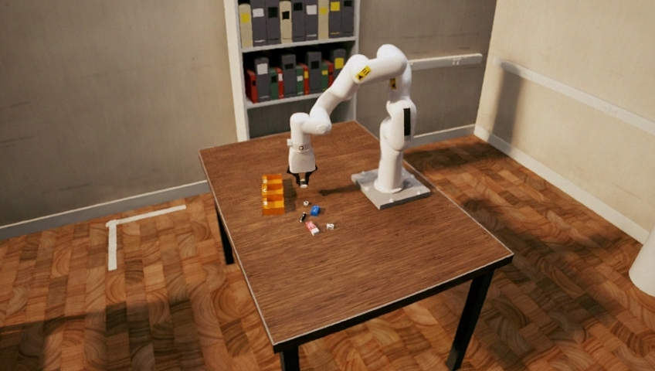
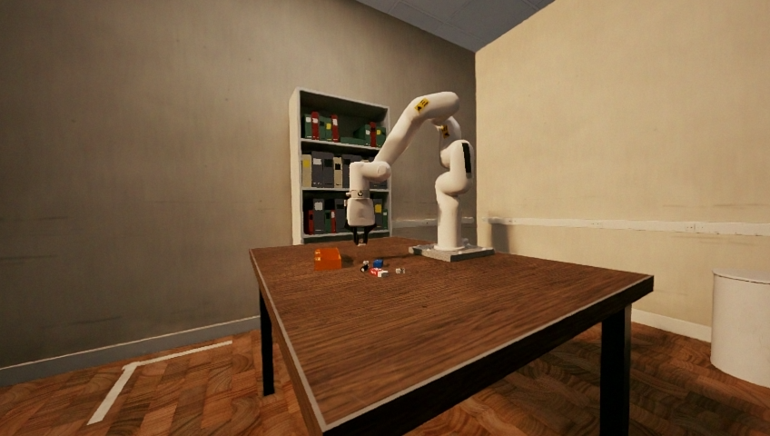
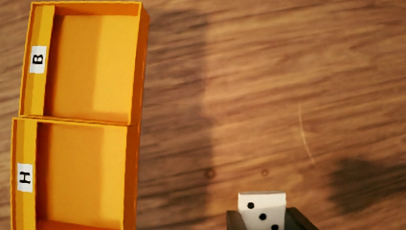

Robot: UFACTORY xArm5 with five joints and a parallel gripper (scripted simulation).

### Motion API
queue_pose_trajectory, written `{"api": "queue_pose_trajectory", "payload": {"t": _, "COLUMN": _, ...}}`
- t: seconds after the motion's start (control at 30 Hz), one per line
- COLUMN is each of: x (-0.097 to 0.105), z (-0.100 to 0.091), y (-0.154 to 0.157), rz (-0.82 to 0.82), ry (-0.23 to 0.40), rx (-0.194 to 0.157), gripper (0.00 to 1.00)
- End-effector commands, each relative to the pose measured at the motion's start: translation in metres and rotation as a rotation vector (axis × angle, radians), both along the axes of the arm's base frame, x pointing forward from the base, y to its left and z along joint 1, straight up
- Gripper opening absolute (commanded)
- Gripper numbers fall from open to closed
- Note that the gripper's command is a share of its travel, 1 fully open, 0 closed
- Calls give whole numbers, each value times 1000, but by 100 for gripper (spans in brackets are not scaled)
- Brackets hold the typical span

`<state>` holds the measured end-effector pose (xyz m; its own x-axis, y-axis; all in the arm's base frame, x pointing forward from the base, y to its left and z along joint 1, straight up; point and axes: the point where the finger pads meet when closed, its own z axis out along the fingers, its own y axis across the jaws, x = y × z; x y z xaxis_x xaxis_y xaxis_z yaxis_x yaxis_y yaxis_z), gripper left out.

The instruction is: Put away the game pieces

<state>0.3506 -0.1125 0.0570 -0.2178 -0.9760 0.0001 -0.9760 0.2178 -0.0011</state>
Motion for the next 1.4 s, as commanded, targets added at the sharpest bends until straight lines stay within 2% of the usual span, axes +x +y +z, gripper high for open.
{"api": "queue_pose_trajectory", "payload": {"t": 0.0, "x": 1, "z": 1, "y": 0, "rz": 0, "ry": -4, "rx": -1, "gripper": 21}}
{"api": "queue_pose_trajectory", "payload": {"t": 0.13, "x": 1, "z": 1, "y": 0, "rz": 0, "ry": -4, "rx": -1, "gripper": 21}}
{"api": "queue_pose_trajectory", "payload": {"t": 0.43, "x": 54, "z": 1, "y": 13, "rz": 0, "ry": -4, "rx": -1, "gripper": 21}}
{"api": "queue_pose_trajectory", "payload": {"t": 0.53, "x": 57, "z": 1, "y": 13, "rz": 0, "ry": -4, "rx": -1, "gripper": 21}}
{"api": "queue_pose_trajectory", "payload": {"t": 0.6, "x": 69, "z": 2, "y": 16, "rz": -84, "ry": -6, "rx": -1, "gripper": 21}}
{"api": "queue_pose_trajectory", "payload": {"t": 1.0, "x": 137, "z": 2, "y": 33, "rz": -84, "ry": -6, "rx": 0, "gripper": 21}}
{"api": "queue_pose_trajectory", "payload": {"t": 1.37, "x": 137, "z": 2, "y": 33, "rz": -84, "ry": -6, "rx": 0, "gripper": 21}}
